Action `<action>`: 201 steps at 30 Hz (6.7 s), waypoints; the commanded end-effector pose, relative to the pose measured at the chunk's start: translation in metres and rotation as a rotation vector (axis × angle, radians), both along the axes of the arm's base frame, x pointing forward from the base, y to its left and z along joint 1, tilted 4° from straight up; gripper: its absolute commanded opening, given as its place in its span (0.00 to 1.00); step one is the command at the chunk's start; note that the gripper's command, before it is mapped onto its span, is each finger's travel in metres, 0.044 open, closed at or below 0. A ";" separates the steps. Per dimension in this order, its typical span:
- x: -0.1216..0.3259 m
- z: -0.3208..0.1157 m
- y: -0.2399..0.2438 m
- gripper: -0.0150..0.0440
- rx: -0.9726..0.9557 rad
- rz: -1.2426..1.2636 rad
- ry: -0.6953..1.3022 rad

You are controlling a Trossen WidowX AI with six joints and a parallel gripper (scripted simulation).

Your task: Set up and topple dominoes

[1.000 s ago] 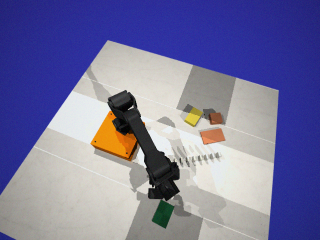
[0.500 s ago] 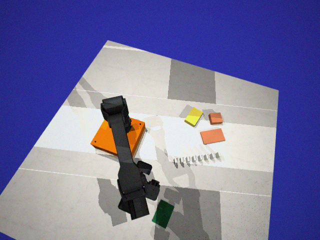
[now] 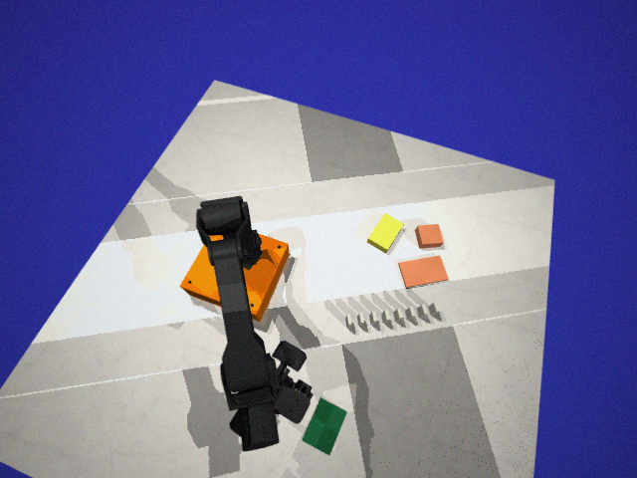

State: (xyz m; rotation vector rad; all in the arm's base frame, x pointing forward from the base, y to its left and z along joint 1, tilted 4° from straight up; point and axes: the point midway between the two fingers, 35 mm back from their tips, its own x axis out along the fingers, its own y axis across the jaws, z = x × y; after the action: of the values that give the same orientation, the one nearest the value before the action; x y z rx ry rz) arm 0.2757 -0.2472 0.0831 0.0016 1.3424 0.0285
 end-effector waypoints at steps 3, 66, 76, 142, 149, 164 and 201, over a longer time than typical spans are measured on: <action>0.010 -0.017 -0.012 0.29 0.018 -0.072 -0.114; -0.028 -0.023 -0.025 0.29 0.115 -0.103 -1.217; -0.051 -0.015 0.004 0.29 0.126 0.000 -1.296; -0.061 -0.122 0.029 0.29 0.119 0.095 -1.285; -0.061 -0.122 0.029 0.47 0.119 0.095 -1.285; -0.060 -0.100 0.027 1.00 0.122 0.093 -1.285; 0.006 -0.050 0.001 1.00 -0.370 1.305 -0.062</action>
State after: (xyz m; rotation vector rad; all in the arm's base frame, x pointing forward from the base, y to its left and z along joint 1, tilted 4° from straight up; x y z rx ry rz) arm 0.2997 -0.2865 0.0154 -0.7524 0.7503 0.2492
